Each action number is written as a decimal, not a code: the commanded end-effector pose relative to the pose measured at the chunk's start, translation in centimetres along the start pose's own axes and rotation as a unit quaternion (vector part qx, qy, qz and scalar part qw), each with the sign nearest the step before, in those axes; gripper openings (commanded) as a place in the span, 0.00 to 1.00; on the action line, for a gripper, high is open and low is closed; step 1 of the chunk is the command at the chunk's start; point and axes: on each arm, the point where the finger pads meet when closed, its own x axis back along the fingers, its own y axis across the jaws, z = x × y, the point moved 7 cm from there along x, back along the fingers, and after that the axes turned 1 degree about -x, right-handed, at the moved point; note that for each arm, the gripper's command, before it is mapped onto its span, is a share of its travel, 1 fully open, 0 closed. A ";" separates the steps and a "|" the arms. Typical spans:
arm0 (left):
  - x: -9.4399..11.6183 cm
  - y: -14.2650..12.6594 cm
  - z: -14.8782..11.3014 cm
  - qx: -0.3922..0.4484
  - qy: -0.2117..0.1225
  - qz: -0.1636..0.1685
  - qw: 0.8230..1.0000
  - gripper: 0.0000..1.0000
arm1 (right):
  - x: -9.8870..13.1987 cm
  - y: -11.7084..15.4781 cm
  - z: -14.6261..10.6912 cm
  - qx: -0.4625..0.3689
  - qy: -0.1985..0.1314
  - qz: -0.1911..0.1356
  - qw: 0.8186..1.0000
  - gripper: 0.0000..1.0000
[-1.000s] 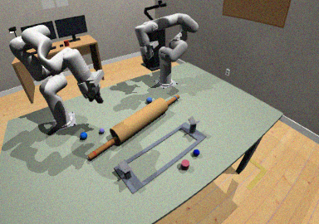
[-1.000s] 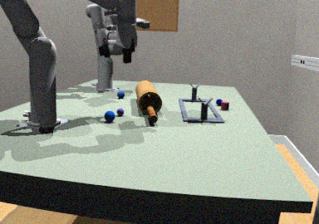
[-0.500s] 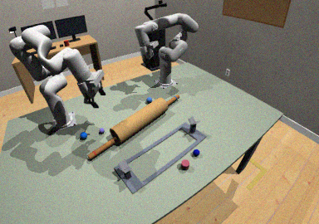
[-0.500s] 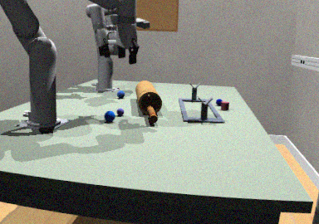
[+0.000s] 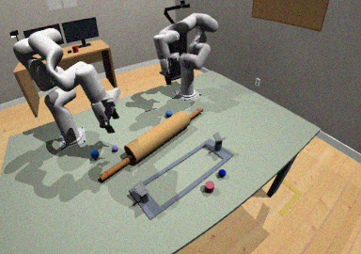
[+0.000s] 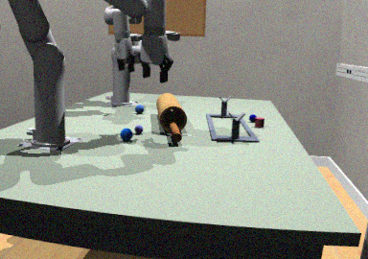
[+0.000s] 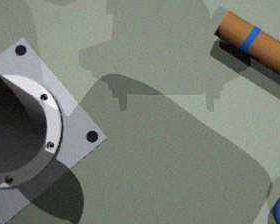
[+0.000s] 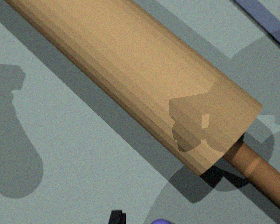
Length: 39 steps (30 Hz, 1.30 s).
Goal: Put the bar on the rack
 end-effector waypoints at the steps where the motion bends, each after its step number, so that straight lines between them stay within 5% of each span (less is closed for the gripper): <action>1: -1.3 2.5 0.2 0.047 -0.016 0.010 0.999 0.95 | -1.1 1.5 0.5 0.046 -0.006 -0.007 0.999 0.95; 21: -7.8 9.8 6.0 0.262 -0.062 0.025 0.963 0.95 | -6.5 6.9 0.6 0.233 -0.053 -0.030 0.971 0.95; 39: -15.2 12.5 14.7 0.459 -0.087 0.027 0.884 0.95 | -11.8 11.2 -0.4 0.404 -0.096 -0.024 0.909 0.95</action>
